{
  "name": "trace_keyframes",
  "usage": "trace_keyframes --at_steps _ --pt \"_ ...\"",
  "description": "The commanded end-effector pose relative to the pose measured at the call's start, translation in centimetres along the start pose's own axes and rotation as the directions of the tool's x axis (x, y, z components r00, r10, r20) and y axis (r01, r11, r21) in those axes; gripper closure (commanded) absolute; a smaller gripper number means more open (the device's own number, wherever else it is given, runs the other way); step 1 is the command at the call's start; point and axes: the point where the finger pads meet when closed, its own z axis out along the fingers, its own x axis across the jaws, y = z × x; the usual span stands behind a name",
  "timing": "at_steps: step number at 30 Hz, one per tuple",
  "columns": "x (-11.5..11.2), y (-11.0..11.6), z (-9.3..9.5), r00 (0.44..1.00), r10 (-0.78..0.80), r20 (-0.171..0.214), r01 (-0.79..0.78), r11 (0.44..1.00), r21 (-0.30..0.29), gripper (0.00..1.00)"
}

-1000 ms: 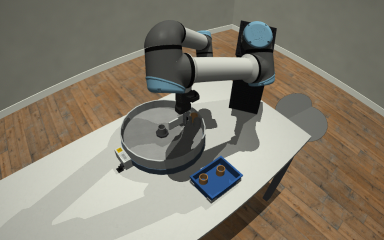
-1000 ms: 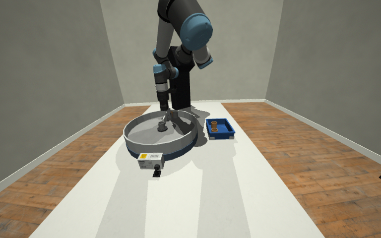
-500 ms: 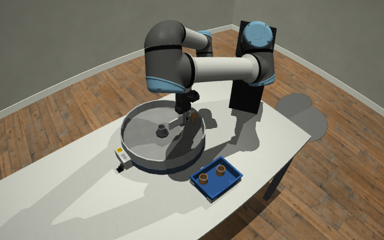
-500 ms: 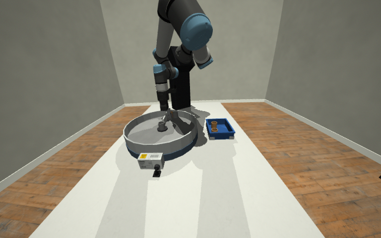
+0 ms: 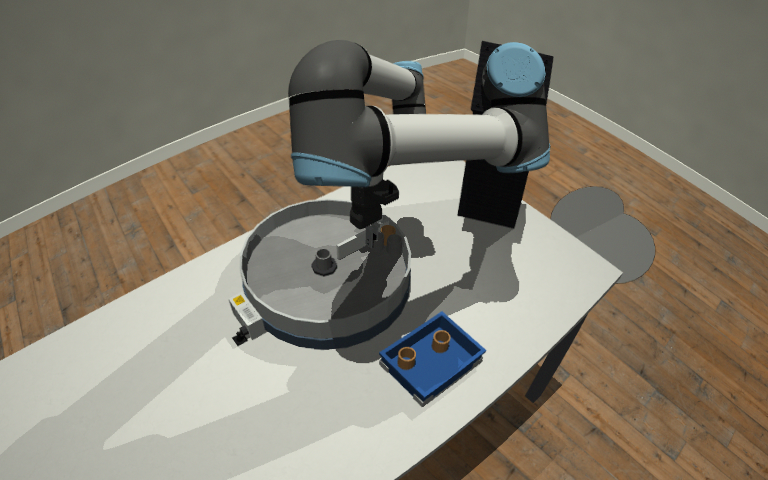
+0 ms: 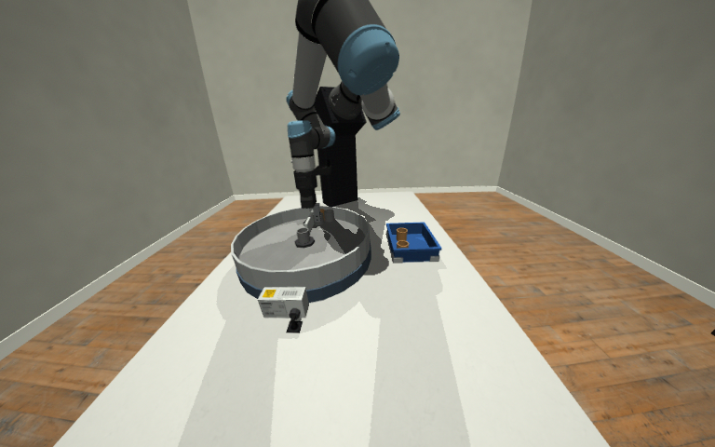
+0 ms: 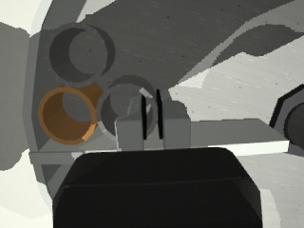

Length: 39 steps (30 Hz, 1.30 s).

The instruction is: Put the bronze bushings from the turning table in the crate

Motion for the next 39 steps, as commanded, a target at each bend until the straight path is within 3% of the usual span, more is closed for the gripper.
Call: trace_keyframes --at_steps 1,39 --pt "0.0 0.0 0.0 1.000 0.000 -0.001 0.000 1.000 -0.001 1.00" --pt "0.3 0.0 -1.2 1.000 0.006 0.005 -0.006 1.000 -0.002 1.00"
